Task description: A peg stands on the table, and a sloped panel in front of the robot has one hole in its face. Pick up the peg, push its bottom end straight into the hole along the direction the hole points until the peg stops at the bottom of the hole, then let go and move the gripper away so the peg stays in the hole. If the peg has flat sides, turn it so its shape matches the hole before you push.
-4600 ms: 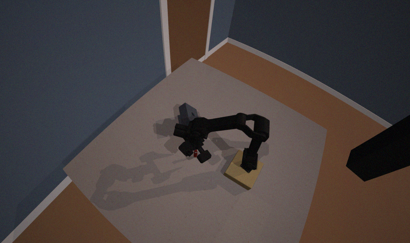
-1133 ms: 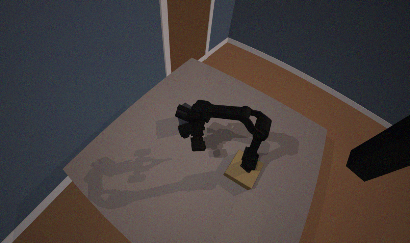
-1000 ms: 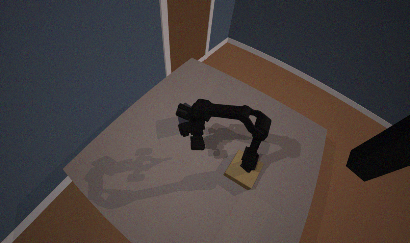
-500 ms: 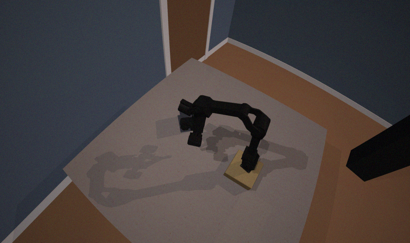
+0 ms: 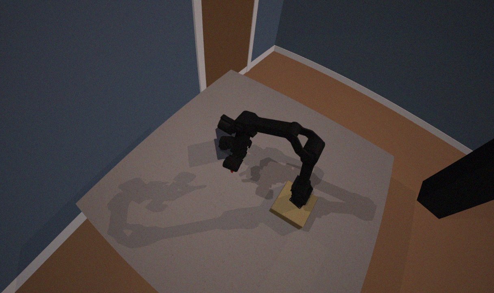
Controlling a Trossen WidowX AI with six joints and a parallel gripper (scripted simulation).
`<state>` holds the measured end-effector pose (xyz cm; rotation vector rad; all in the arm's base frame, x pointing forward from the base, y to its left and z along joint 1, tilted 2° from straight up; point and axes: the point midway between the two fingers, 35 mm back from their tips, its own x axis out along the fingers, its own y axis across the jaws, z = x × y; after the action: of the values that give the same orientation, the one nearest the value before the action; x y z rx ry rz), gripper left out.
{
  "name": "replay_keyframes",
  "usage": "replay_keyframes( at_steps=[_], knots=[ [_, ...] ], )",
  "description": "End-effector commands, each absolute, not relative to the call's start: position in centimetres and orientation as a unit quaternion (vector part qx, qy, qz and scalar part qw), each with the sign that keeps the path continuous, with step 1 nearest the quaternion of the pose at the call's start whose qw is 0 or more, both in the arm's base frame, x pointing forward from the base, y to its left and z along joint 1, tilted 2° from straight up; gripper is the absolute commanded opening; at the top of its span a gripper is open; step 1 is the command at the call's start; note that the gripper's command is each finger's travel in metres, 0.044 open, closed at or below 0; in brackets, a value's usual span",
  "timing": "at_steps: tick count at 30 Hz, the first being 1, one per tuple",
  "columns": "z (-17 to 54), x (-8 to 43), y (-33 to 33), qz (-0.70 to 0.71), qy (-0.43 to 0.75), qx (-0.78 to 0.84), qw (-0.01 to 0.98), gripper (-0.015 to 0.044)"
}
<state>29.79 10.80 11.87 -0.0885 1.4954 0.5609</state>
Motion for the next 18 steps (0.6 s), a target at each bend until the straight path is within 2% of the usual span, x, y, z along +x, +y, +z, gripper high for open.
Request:
replay_keyframes(
  at_steps=[1, 18],
  knots=[
    [11.7, 30.1, 10.5, 0.234, 0.680, -0.005, 0.695, 0.0000],
    [11.8, 31.2, 9.0, 0.172, 0.695, 0.108, 0.690, 0.0000]
  ],
)
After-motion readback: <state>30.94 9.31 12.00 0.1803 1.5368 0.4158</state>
